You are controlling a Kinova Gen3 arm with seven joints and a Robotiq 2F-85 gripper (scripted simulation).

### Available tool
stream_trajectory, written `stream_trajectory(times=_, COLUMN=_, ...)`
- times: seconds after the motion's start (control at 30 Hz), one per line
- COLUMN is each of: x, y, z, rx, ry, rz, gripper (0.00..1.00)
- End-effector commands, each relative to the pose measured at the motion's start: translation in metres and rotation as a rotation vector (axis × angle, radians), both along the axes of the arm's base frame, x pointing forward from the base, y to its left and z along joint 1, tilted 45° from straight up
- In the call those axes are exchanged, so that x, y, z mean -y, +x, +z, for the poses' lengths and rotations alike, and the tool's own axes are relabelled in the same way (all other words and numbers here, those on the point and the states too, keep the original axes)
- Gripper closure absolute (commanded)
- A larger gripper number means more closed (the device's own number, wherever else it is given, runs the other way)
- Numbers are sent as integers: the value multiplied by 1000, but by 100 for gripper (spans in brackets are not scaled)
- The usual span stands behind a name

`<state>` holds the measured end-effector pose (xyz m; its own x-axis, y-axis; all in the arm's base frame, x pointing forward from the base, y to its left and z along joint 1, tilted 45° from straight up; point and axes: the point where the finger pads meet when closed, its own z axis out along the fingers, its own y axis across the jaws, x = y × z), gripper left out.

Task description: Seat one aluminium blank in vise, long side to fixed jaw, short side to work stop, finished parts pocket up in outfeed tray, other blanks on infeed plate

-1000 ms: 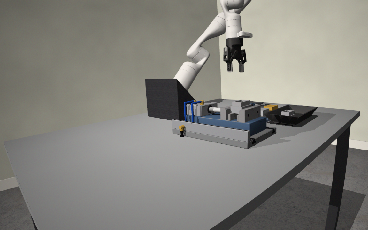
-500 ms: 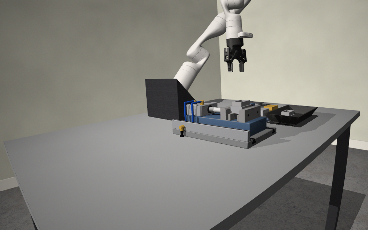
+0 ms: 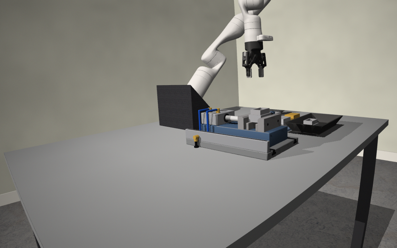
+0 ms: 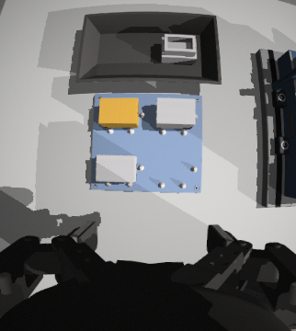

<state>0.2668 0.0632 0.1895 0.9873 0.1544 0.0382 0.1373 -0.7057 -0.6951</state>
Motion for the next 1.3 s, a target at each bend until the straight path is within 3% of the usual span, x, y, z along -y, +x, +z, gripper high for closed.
stream_trajectory(times=0.0, x=0, y=0, z=1, rx=2, ry=0, rz=1, gripper=0)
stream_trajectory(times=1.2, x=-9, y=-10, z=12, rx=-15, ry=22, rz=14, gripper=0)
stream_trajectory(times=1.23, x=-9, y=-10, z=12, rx=-15, ry=22, rz=14, gripper=100)
stream_trajectory(times=1.27, x=-9, y=-10, z=12, rx=-15, ry=22, rz=14, gripper=100)
